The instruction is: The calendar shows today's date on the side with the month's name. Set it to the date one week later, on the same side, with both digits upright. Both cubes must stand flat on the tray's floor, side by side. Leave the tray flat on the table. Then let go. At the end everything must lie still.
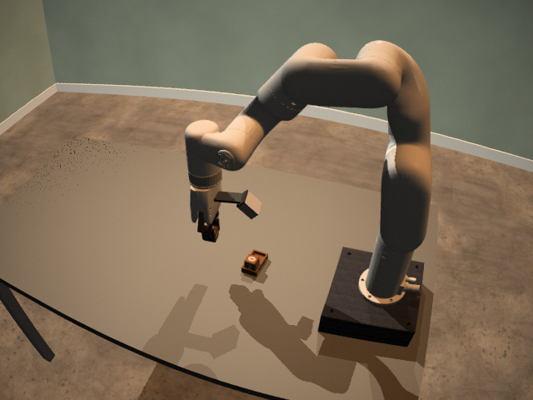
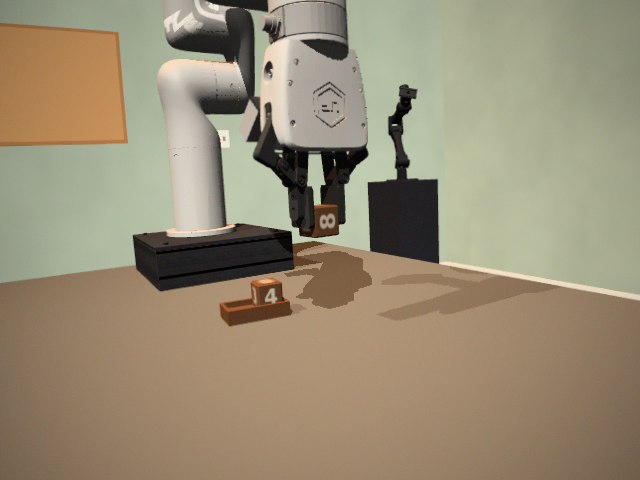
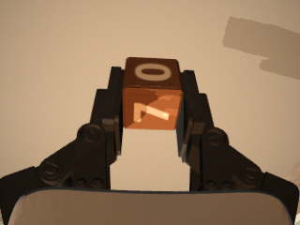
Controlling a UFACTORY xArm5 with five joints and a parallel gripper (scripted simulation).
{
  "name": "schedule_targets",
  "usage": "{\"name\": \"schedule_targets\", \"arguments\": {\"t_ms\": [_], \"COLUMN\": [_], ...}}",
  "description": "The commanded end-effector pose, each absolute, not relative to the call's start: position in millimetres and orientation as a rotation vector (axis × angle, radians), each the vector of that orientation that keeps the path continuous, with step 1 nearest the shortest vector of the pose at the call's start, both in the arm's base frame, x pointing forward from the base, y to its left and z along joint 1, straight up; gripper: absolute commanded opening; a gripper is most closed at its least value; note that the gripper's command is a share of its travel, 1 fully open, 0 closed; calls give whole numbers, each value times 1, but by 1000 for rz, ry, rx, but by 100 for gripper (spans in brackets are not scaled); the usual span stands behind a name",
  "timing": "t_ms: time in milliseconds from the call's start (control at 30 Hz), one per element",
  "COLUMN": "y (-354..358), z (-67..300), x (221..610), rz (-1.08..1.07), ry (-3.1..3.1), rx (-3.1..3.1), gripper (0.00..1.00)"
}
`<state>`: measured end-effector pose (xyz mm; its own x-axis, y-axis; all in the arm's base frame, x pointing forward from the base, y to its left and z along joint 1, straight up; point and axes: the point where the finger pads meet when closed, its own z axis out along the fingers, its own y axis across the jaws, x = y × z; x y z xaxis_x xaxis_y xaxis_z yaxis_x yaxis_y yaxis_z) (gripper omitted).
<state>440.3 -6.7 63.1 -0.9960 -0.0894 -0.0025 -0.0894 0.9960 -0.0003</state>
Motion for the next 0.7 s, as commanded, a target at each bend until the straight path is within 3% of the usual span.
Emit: {"name": "schedule_targets", "arguments": {"t_ms": [0,667], "y": [-3,-3], "z": [63,62], "x": [447,448], "rz": [0,0], "ry": [3139,3139], "rx": [-2,9], "gripper": [27,27]}}
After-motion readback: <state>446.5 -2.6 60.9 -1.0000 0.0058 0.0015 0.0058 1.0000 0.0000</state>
